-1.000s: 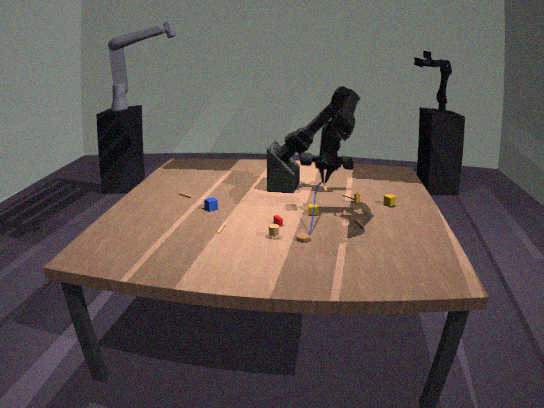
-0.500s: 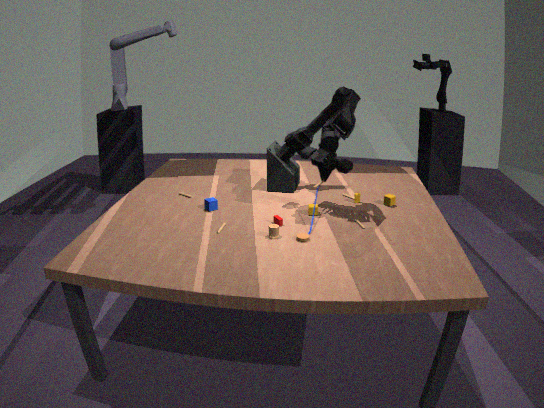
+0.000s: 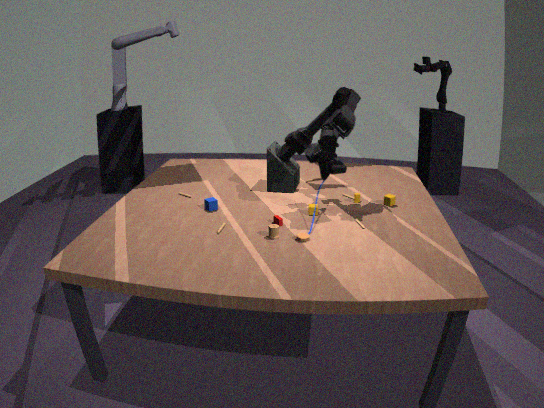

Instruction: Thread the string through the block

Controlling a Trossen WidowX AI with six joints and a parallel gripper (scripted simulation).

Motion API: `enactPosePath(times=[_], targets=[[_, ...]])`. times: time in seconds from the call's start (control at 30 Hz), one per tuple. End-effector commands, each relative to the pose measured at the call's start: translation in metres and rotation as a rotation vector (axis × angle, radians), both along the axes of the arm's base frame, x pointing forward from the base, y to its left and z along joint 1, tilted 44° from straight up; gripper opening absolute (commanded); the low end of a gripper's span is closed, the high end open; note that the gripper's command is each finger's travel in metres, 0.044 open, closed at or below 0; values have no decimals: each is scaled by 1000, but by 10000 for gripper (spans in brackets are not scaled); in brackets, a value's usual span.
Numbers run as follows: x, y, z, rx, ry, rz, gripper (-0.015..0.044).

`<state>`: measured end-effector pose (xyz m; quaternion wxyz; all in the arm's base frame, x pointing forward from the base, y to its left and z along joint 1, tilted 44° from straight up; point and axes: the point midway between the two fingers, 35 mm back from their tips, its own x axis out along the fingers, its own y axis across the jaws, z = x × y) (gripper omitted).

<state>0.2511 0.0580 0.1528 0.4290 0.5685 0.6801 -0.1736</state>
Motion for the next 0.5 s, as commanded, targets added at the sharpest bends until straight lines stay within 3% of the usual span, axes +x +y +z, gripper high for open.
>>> enactPosePath(times=[0.0, 0.47], targets=[[3, -3, 1, -1, 104, -115, 0], [6, -10, 6, -1, 463, -521, 0]])
